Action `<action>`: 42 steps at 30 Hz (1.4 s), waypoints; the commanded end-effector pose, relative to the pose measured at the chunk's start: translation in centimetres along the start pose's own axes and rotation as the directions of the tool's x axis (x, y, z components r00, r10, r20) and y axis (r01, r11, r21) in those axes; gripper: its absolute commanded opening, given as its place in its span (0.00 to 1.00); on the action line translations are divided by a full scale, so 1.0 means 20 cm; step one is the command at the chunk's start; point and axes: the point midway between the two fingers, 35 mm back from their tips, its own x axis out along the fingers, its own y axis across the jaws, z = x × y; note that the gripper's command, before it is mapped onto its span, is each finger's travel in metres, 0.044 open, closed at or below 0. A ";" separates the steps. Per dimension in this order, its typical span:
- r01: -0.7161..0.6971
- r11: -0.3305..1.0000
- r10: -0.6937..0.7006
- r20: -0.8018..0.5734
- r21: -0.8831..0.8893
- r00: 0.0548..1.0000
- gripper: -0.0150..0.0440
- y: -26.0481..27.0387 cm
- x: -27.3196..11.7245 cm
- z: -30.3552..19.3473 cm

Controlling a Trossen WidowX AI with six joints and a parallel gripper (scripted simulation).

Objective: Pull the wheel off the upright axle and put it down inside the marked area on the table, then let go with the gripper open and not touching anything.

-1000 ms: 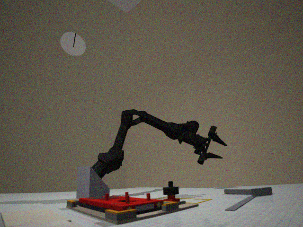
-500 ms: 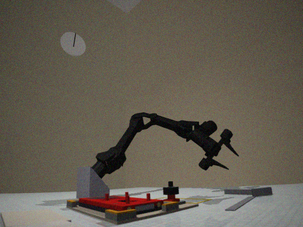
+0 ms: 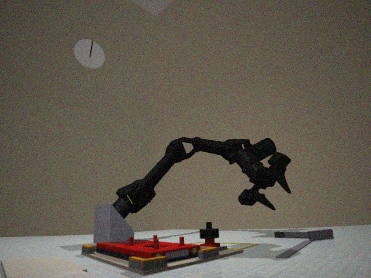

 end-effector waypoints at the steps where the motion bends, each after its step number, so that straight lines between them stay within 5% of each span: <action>1: -0.068 0.989 0.078 -0.076 0.130 0.994 0.76 -0.03 0.06 -0.20; 13: -0.197 0.772 0.365 -0.168 0.605 0.916 0.76 0.00 0.08 -0.73; 25: -0.118 0.064 0.616 0.054 0.991 0.786 0.76 0.08 -0.07 -1.18; 42: -0.114 0.053 0.617 0.058 0.992 0.785 0.76 0.15 0.03 -1.18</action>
